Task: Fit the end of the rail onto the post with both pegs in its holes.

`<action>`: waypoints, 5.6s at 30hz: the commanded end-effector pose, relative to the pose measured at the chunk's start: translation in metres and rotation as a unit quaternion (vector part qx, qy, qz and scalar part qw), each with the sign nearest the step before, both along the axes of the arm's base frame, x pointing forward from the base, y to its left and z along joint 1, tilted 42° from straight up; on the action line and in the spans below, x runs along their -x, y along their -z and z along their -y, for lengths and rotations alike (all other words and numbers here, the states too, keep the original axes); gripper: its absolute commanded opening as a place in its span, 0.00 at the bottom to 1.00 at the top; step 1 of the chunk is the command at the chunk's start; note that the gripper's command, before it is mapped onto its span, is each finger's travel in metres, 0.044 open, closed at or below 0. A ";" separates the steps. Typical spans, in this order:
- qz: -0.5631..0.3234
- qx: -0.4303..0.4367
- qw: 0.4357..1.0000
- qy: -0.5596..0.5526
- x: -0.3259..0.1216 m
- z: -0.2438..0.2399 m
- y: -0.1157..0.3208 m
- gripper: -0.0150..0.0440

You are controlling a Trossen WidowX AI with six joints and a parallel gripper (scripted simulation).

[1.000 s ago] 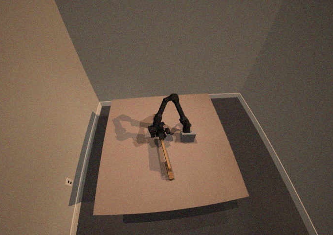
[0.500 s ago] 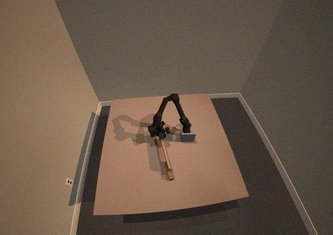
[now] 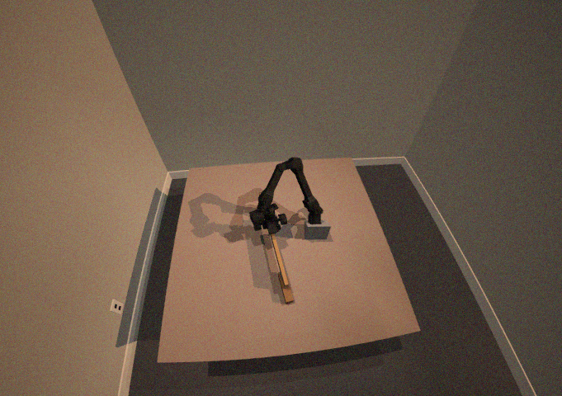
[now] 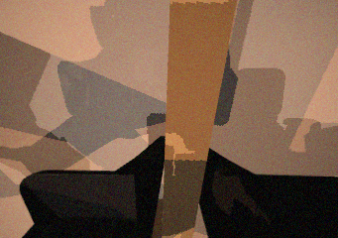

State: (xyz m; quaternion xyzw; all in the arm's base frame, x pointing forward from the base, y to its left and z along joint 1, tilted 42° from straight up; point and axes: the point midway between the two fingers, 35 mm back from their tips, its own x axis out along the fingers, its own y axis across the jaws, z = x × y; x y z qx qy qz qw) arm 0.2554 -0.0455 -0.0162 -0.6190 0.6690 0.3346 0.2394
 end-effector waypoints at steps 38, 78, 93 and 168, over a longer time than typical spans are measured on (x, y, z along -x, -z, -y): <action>0.005 -0.009 1.000 -0.001 -0.002 -0.007 -0.004 0.25; 0.005 -0.009 1.000 -0.001 0.000 -0.005 -0.005 0.25; 0.005 -0.009 1.000 -0.001 -0.001 -0.002 -0.008 0.25; 0.005 -0.008 1.000 -0.001 -0.005 0.015 -0.024 0.25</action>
